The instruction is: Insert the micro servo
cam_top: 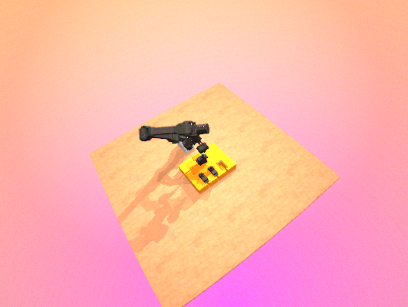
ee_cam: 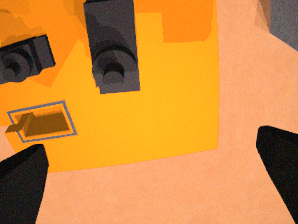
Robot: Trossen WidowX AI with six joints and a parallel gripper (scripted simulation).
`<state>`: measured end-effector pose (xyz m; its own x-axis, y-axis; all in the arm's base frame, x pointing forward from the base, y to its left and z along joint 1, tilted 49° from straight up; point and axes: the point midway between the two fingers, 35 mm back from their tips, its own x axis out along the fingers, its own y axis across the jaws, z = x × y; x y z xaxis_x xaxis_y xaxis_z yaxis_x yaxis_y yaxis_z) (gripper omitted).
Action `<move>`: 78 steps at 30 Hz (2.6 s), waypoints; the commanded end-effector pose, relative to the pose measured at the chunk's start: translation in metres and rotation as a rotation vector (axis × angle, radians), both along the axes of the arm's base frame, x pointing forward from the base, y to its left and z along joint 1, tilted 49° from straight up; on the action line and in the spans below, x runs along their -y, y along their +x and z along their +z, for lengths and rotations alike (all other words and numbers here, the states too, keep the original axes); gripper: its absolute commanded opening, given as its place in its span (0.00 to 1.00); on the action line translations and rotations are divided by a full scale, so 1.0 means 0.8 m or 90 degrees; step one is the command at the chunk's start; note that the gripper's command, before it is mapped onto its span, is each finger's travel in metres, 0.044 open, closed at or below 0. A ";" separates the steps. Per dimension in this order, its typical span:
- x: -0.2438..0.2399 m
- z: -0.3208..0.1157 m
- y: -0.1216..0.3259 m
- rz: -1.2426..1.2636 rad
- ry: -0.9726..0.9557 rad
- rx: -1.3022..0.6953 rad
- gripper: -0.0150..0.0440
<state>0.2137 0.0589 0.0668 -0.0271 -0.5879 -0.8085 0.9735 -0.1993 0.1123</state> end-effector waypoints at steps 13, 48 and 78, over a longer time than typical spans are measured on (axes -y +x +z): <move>0.069 -0.013 0.011 -0.012 -0.136 -0.043 1.00; 0.103 -0.042 0.007 -0.012 -0.137 -0.043 0.45; 0.075 -0.017 0.010 -0.012 -0.136 -0.043 0.25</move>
<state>0.2131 -0.0043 0.0549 -0.0974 -0.7499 -0.6543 0.9779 -0.1944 0.0772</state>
